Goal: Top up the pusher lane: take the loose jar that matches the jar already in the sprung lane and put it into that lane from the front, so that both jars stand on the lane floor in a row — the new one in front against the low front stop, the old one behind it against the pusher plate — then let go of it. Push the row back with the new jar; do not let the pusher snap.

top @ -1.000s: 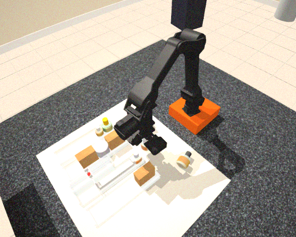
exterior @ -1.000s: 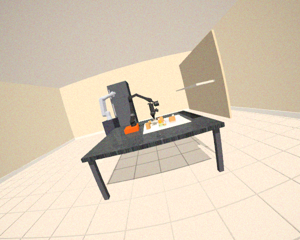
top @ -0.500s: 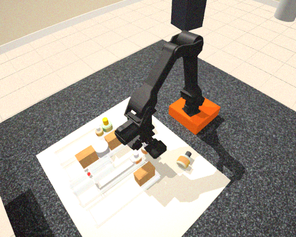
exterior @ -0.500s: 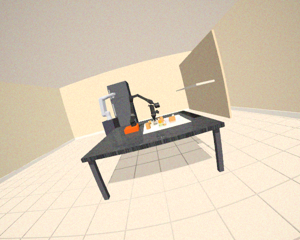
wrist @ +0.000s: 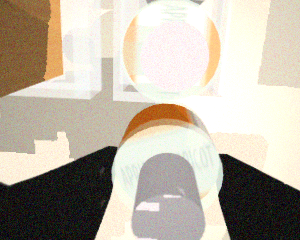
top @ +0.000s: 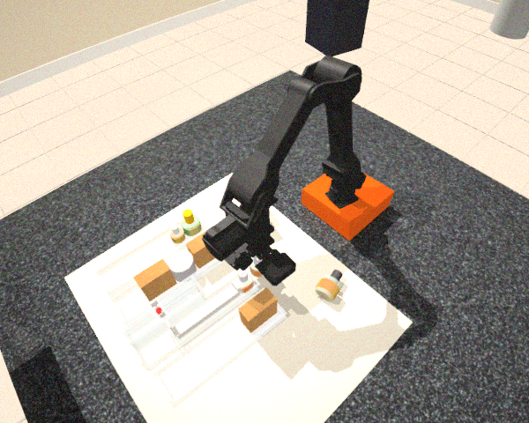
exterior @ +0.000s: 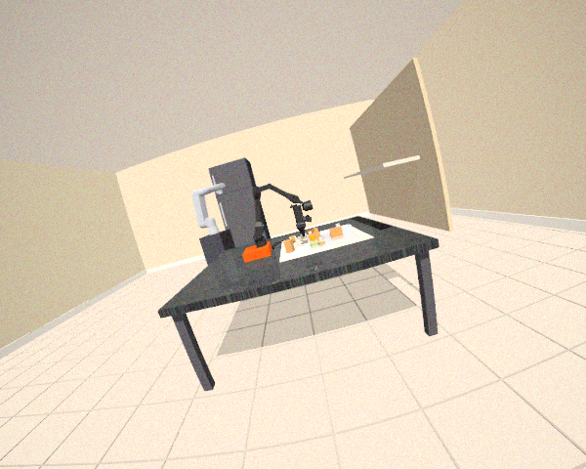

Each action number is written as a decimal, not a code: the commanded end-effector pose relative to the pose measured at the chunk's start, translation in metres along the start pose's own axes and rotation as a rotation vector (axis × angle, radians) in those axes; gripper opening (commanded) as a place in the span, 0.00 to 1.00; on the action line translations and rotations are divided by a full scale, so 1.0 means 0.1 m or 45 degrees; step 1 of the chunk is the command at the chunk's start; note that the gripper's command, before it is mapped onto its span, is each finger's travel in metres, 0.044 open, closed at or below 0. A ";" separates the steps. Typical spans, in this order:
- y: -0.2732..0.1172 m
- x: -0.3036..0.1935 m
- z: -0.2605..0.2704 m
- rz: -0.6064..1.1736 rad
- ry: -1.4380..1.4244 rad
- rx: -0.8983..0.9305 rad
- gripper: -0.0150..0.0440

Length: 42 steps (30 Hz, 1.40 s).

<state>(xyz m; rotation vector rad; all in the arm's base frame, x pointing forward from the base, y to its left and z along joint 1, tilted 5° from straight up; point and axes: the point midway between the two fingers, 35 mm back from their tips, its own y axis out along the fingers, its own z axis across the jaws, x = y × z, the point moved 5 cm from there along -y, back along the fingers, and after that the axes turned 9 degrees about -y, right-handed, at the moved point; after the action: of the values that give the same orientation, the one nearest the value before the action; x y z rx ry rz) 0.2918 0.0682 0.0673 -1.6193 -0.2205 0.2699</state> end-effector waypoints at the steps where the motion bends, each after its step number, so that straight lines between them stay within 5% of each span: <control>1: -0.02 0.04 0.00 -0.011 -0.007 0.003 0.25; 42: -0.02 0.24 -0.03 -0.013 -0.007 0.003 0.25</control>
<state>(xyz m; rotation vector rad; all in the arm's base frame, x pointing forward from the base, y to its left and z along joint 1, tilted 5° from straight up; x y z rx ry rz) 0.3057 0.0703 0.0660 -1.6191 -0.2012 0.2911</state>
